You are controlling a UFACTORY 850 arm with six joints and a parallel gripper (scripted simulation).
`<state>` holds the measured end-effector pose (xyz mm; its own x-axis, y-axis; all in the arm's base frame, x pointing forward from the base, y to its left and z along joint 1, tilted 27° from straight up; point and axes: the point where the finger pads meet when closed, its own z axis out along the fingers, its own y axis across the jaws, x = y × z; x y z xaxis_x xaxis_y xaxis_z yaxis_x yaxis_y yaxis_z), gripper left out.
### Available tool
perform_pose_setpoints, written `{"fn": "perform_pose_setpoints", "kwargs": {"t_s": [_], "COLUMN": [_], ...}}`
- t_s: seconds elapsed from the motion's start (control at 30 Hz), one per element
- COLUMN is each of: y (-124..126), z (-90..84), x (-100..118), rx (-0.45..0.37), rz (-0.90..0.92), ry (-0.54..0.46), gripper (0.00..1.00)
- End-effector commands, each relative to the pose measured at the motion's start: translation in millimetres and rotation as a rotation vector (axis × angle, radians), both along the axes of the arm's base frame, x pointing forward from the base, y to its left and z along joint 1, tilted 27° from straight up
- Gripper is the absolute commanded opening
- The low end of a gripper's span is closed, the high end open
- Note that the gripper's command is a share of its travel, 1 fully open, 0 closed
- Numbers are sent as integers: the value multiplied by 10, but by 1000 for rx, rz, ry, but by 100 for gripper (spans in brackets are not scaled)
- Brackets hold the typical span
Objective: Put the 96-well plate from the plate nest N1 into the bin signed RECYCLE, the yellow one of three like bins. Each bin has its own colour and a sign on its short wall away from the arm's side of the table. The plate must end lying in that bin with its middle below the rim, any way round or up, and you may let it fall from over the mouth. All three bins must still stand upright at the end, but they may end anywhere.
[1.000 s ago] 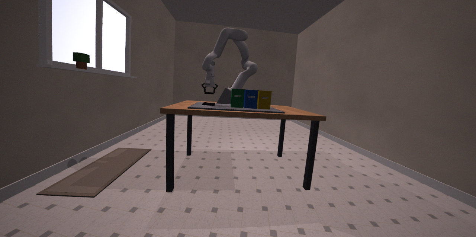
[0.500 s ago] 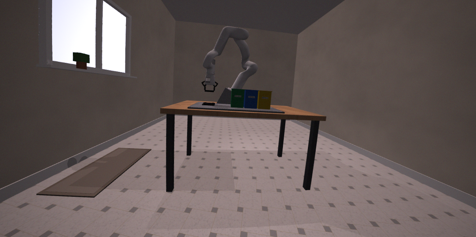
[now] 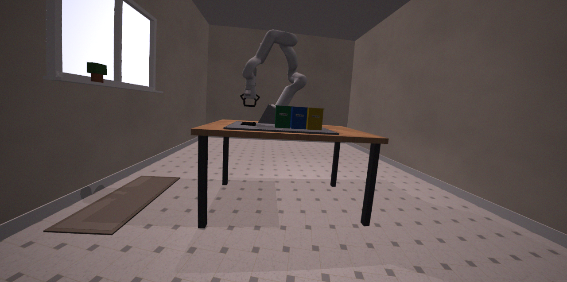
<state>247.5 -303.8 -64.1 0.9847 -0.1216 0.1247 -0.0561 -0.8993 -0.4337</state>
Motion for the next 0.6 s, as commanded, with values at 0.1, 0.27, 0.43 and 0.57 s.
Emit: {"fn": "perform_pose_setpoints", "kwargs": {"t_s": [0.1,0.27,0.43,0.57], "y": [-68,-103,-124,-152], "z": [126,201,245,305], "x": [-18,-32,-40,-51], "rx": [-1,-1,-1,-1], "rz": [0,0,0,0], "ry": [0,0,0,0], "gripper": [0,0,0,0]}}
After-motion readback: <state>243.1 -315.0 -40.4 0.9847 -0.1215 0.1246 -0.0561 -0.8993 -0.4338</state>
